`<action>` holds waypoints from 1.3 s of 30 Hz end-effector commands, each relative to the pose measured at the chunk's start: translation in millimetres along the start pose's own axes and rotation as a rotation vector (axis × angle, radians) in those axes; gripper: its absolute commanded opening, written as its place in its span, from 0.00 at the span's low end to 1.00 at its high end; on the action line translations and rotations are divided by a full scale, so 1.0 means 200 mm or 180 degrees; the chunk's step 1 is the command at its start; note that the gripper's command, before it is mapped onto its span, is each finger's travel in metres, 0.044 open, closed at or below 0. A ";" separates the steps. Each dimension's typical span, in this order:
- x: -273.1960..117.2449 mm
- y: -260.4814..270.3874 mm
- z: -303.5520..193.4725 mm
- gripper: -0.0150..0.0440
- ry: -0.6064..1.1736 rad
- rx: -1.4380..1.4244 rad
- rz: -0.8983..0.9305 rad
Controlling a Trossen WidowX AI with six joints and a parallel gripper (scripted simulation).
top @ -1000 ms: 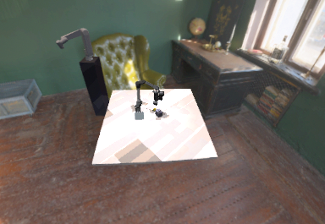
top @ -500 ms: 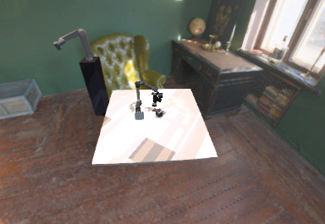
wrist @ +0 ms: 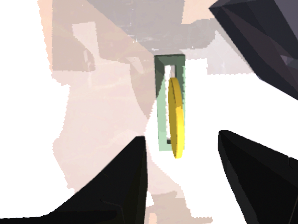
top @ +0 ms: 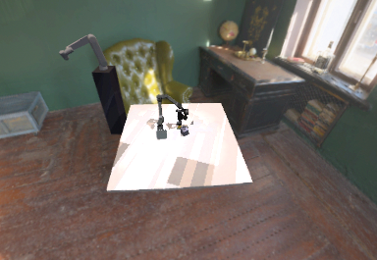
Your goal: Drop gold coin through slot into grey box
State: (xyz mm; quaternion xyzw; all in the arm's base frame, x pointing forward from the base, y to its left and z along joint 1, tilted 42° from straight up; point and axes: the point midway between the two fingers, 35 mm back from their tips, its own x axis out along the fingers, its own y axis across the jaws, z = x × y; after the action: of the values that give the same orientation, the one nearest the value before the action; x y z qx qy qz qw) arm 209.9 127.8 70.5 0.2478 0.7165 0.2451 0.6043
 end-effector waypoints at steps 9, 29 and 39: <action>0.11 0.00 -0.01 0.53 0.0028 0.0038 0.0013; 0.25 0.00 -0.02 0.53 0.0028 0.0037 0.0025; 0.25 0.00 -0.02 0.25 0.0028 0.0037 0.0025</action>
State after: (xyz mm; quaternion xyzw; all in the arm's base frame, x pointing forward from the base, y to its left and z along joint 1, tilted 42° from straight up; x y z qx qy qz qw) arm 200.0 158.9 35.7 0.2493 0.7167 0.2468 0.6027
